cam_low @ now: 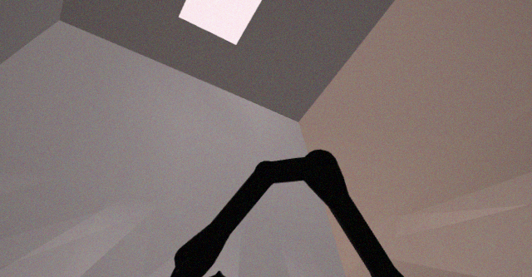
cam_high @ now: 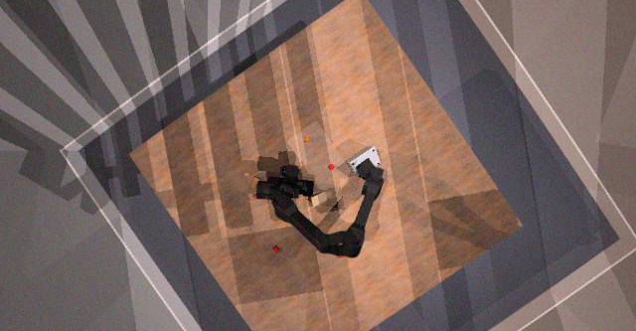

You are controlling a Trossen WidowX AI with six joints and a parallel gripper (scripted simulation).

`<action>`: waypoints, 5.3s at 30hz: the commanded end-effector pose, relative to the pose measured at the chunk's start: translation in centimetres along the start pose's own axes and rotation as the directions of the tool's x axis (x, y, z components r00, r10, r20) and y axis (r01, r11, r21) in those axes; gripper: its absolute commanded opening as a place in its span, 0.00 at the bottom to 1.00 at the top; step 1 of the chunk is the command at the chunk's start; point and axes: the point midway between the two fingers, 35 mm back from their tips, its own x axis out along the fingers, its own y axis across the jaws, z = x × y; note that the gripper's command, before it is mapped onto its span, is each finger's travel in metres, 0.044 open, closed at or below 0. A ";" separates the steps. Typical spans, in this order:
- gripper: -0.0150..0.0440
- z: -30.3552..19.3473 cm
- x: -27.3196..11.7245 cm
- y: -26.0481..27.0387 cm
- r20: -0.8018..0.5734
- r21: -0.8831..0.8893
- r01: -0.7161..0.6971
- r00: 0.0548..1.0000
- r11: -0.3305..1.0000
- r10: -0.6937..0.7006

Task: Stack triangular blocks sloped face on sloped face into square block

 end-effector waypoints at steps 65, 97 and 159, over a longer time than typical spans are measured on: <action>0.52 0.0 2.5 0.0 0.008 0.356 -0.012 1.000 0.934 0.009; 1.00 0.2 -3.4 0.2 -0.001 0.367 -0.019 1.000 0.930 0.021; 1.00 -3.0 -0.2 1.4 0.397 0.346 0.001 0.906 0.938 -0.148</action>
